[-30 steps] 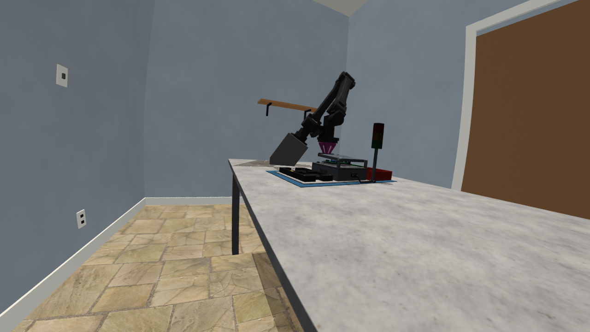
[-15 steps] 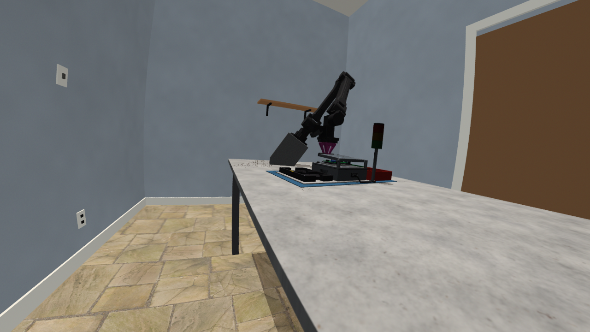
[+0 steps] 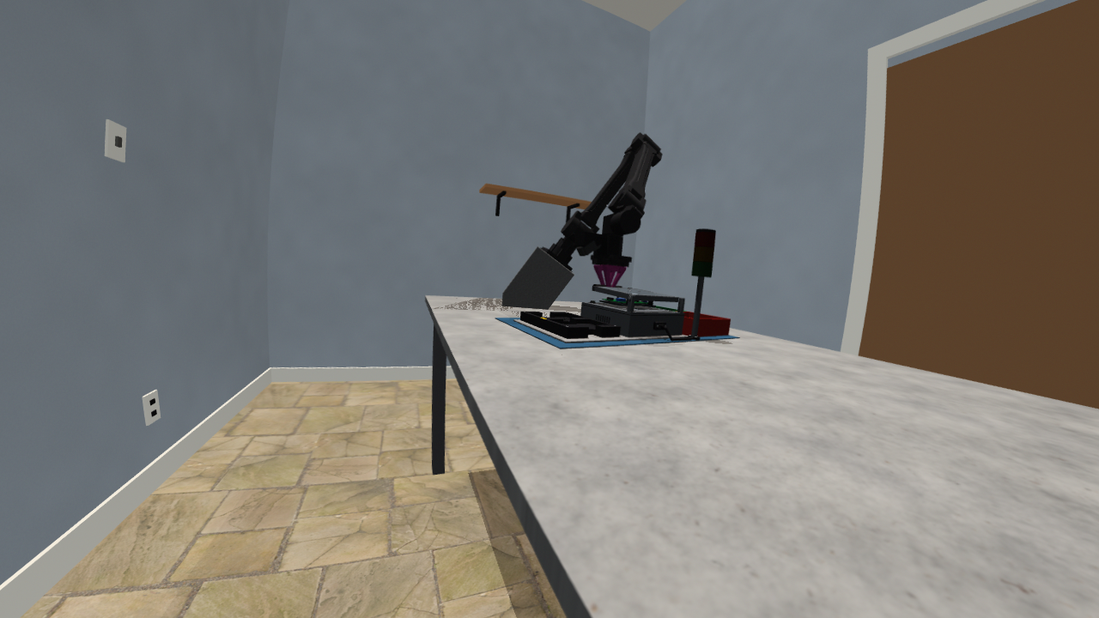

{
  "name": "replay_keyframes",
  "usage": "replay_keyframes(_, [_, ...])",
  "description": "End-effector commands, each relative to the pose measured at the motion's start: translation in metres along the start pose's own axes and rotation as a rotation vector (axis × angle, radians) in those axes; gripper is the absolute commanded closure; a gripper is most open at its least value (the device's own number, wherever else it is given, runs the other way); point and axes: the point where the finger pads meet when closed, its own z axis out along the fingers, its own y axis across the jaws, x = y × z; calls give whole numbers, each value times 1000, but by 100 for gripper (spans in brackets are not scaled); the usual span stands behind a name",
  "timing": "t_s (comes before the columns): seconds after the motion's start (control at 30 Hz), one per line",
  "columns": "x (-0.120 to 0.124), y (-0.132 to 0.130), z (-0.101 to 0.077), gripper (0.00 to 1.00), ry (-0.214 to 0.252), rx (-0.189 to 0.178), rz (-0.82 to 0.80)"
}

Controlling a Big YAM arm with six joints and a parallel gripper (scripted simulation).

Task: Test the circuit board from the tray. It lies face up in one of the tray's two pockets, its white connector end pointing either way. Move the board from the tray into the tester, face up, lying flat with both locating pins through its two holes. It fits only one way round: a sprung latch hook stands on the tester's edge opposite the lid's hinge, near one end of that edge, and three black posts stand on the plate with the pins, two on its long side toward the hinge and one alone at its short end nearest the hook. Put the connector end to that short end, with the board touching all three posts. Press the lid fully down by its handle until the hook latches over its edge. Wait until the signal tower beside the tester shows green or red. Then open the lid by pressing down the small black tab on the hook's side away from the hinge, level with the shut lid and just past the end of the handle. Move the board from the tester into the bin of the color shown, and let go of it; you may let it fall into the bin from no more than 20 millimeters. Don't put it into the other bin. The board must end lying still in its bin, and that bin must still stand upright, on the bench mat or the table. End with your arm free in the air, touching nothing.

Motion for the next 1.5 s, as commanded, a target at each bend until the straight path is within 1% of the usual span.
replay_keyframes(0.0, [1,12,6,100,-4,-10,-13])
replay_keyframes(0.4, [1,10,10,100,-4,-7,-11])
replay_keyframes(1.47, [1,10,10,100,-4,-7,-11])
